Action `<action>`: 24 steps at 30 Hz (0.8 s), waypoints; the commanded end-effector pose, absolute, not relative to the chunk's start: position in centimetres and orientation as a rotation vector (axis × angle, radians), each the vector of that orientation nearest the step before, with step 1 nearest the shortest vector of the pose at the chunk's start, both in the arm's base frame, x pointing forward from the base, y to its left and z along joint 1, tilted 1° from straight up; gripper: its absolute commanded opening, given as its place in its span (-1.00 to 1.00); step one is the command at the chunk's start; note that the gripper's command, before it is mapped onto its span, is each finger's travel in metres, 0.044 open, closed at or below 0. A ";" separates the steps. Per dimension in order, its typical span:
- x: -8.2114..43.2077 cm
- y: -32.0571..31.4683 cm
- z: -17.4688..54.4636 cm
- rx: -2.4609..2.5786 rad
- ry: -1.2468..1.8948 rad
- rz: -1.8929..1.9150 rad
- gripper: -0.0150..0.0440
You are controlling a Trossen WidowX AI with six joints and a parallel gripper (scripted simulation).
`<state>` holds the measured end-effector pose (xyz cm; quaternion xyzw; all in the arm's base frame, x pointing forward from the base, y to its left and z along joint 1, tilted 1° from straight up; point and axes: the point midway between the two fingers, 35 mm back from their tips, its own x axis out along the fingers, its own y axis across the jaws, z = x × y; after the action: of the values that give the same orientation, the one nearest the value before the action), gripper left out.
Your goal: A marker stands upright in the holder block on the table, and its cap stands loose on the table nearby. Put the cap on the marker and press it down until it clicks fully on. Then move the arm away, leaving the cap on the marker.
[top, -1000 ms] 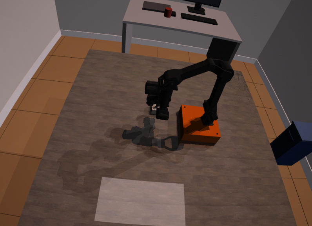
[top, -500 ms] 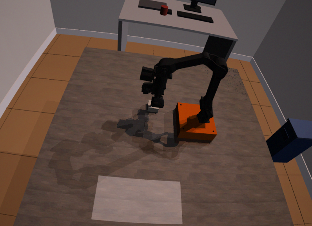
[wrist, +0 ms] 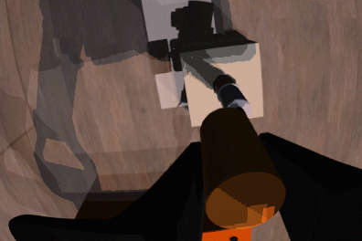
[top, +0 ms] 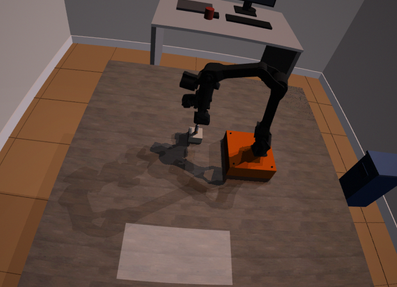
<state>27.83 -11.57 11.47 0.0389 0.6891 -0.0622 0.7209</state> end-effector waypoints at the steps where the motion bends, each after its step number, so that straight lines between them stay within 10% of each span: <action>1: 27.7 -12.5 11.9 0.084 1.523 -0.132 -0.49; 24: 27.8 -12.8 9.5 0.083 1.523 -0.132 -0.49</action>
<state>27.81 -12.84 10.02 0.0373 0.6877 -0.0626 0.7224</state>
